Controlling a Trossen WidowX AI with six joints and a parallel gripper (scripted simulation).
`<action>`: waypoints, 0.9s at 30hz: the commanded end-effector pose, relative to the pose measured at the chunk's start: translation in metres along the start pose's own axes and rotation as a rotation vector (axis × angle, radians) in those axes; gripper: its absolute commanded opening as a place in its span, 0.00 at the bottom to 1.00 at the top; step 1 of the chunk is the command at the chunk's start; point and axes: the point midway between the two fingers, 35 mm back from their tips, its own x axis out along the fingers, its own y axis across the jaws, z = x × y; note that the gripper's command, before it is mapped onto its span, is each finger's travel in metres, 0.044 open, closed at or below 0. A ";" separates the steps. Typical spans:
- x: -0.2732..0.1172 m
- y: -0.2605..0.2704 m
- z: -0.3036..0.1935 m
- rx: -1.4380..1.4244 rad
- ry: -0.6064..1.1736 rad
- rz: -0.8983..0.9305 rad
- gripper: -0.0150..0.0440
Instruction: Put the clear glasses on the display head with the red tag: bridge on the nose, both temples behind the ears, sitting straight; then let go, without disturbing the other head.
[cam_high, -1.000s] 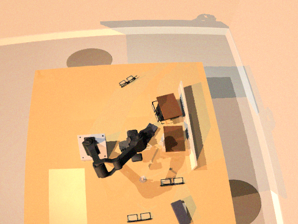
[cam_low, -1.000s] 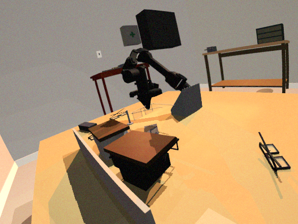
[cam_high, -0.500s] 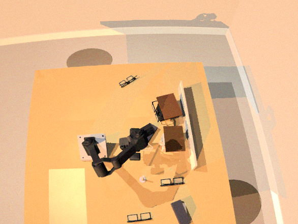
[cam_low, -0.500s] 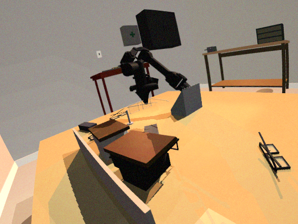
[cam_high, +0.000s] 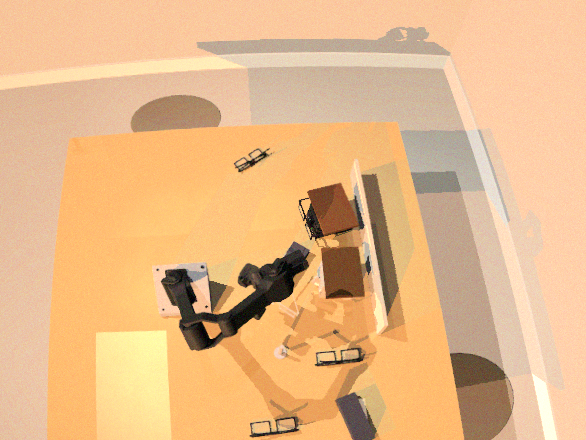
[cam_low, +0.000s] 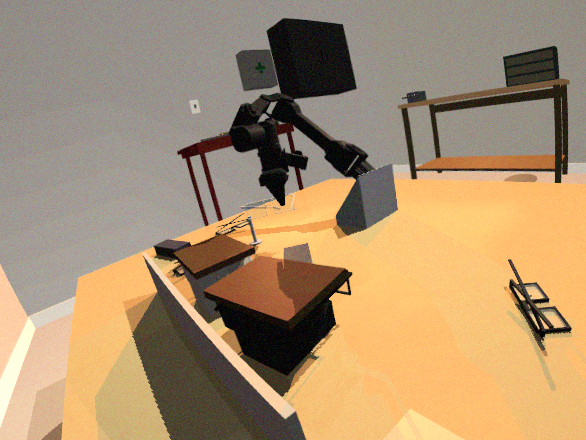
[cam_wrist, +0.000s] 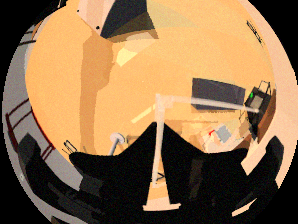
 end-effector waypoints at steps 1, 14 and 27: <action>-0.001 0.004 -0.005 0.140 -0.001 -0.006 0.25; -0.002 0.014 -0.018 0.654 -0.008 -0.010 0.25; -0.002 0.024 -0.030 1.168 -0.015 -0.010 0.25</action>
